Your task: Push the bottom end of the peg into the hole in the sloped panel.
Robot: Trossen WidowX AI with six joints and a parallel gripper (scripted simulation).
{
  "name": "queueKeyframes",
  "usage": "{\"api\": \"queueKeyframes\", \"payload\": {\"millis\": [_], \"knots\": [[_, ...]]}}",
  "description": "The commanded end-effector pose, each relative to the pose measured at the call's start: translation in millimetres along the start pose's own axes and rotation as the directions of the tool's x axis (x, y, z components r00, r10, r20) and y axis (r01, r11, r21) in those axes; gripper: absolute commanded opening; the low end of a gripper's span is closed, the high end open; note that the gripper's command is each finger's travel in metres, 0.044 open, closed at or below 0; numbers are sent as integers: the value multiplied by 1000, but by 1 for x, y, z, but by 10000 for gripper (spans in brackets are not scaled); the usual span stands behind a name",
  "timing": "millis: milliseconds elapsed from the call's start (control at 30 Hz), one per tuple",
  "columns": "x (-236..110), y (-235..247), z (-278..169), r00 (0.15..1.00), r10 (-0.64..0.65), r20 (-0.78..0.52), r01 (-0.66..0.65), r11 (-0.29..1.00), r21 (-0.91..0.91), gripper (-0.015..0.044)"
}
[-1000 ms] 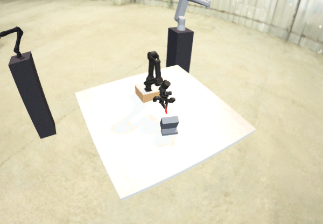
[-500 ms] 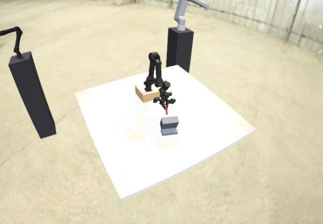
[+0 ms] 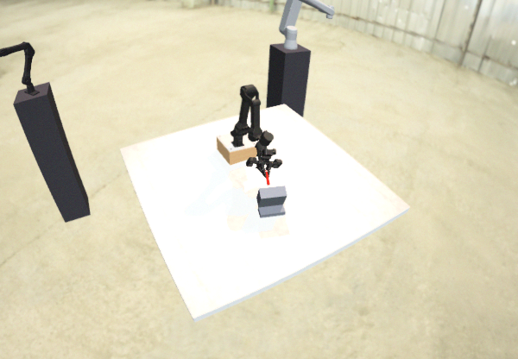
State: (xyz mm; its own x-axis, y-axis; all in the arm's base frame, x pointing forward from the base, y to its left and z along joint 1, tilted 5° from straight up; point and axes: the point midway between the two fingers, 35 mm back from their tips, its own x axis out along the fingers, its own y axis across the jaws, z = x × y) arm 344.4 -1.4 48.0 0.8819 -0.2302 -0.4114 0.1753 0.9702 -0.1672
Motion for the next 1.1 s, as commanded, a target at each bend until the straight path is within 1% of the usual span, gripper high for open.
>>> {"api": "queueKeyframes", "payload": {"millis": [0, 500, 1067], "knots": [[2, 1, 2, 1000, 6, 9, -6, 1000, -1, 0], [10, 1, 1, 1000, 7, 24, -7, 1000, -1, 0], [32, 1, 1, 1000, 7, 28, -7, 1000, 0, 0]]}}
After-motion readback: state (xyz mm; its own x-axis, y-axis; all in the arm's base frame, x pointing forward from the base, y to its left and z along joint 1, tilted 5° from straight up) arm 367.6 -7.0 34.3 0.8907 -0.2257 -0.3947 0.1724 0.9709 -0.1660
